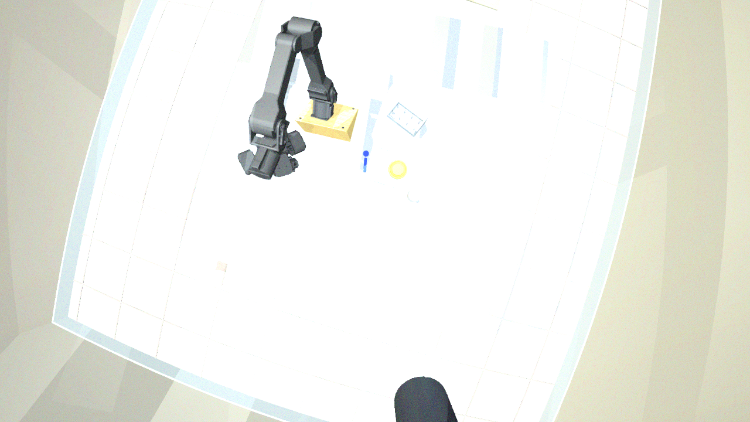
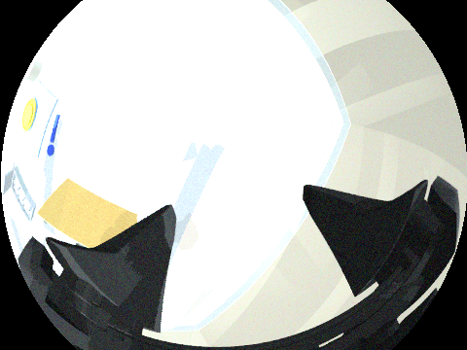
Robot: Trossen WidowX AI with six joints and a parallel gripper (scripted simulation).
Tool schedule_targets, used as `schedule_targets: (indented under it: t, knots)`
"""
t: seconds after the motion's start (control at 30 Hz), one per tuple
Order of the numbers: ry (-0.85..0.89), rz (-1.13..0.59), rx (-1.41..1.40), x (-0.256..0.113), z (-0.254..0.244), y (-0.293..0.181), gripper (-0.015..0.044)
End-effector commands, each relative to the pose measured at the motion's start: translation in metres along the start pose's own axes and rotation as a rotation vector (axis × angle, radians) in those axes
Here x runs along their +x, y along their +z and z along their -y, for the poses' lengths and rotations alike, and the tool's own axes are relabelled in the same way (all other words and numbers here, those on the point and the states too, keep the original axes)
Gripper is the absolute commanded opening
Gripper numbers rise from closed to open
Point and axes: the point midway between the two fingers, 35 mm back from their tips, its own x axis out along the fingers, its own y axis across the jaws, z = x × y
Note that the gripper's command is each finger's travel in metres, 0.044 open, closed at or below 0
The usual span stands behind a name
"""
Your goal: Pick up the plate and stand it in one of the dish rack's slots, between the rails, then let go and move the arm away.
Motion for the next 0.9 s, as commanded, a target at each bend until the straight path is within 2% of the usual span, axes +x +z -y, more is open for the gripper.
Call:
schedule_targets:
  t: [0.0, 0.23, 0.47, 0.77, 0.87]
  knots:
    - [0.030, 0.065, -0.104, -0.020, -0.025, 0.043, 0.0400]
    - [0.102, 0.167, -0.308, -0.056, -0.090, 0.109, 0.0400]
    - [0.200, 0.231, -0.512, -0.085, -0.176, 0.157, 0.0400]
    - [0.362, 0.258, -0.762, -0.108, -0.307, 0.185, 0.0400]
    - [0.390, 0.256, -0.799, -0.110, -0.328, 0.186, 0.0400]
